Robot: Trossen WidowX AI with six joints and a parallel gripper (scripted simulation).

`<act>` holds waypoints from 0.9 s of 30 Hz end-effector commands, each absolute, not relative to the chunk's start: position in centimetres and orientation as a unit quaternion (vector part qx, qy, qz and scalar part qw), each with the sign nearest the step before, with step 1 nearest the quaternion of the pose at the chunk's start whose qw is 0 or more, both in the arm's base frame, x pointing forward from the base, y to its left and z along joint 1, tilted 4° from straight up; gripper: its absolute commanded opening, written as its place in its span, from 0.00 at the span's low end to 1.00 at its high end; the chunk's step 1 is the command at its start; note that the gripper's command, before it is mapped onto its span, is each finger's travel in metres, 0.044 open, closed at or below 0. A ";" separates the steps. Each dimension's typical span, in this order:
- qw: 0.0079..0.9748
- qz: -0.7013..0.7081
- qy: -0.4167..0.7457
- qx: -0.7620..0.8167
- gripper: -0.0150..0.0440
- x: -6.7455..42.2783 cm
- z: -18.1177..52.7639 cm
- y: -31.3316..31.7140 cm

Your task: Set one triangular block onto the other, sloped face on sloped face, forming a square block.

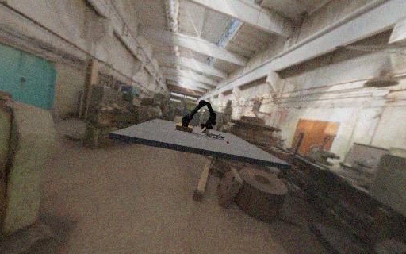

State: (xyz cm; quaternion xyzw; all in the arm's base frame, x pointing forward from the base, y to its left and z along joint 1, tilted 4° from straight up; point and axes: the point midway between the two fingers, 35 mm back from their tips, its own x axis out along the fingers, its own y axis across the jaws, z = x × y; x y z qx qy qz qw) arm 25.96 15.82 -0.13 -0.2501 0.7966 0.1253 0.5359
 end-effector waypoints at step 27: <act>0.535 0.125 0.797 -0.251 0.25 25.9 0.1 15.8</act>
